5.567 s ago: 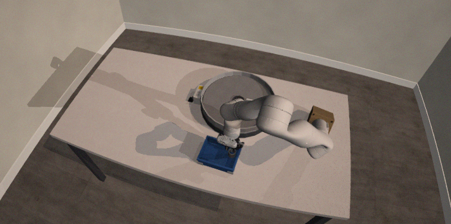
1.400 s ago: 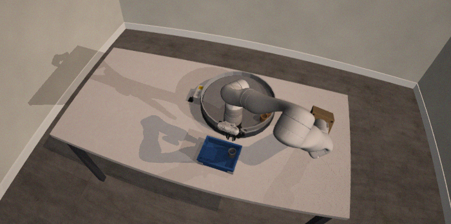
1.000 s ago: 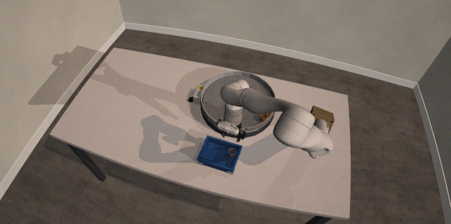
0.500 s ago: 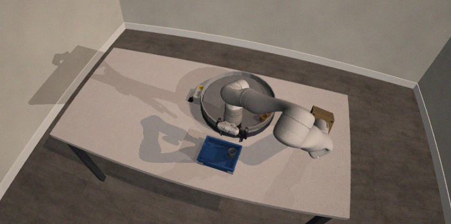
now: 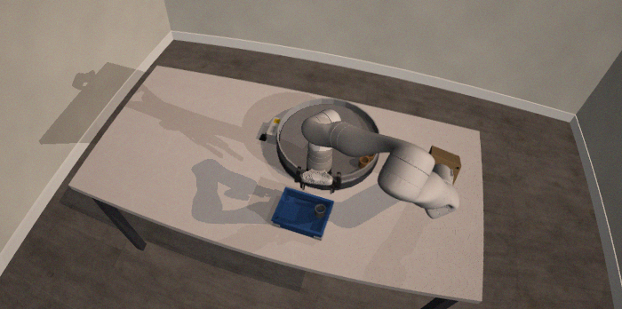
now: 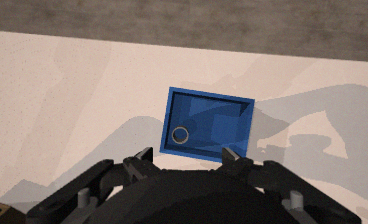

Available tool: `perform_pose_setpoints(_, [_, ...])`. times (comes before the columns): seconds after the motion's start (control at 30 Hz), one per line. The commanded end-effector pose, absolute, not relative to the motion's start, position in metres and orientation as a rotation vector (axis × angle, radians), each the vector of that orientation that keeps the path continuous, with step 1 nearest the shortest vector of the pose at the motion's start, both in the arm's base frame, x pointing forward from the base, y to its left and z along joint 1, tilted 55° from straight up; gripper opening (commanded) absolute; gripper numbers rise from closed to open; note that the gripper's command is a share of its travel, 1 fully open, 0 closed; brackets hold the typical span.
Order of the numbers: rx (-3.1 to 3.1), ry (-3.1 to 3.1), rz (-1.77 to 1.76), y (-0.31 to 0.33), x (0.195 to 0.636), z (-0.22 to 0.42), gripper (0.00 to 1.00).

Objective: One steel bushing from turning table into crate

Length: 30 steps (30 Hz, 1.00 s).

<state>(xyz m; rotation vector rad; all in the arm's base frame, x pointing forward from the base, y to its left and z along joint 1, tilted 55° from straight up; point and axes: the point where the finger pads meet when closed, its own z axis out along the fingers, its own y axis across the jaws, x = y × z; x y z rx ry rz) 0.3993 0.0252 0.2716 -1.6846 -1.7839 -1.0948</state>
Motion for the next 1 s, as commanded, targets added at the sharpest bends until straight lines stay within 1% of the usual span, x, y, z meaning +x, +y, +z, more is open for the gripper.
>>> perform_pose_setpoints(0.0, [-1.679, -1.794, -1.113, 0.0211, 0.4015, 0.2723, 1.00])
perform_pose_setpoints(0.33, [-1.679, -1.794, -1.113, 0.0211, 0.4015, 0.2723, 1.00])
perform_pose_setpoints(0.5, [-1.489, -2.040, -1.211, 0.0176, 0.4066, 0.2769, 1.00])
perform_pose_setpoints(0.9, [-1.489, -2.040, -1.211, 0.0176, 0.4066, 0.2769, 1.00])
perform_pose_setpoints(0.97, [-1.405, -2.135, -1.247, 0.0163, 0.4086, 0.2788, 1.00])
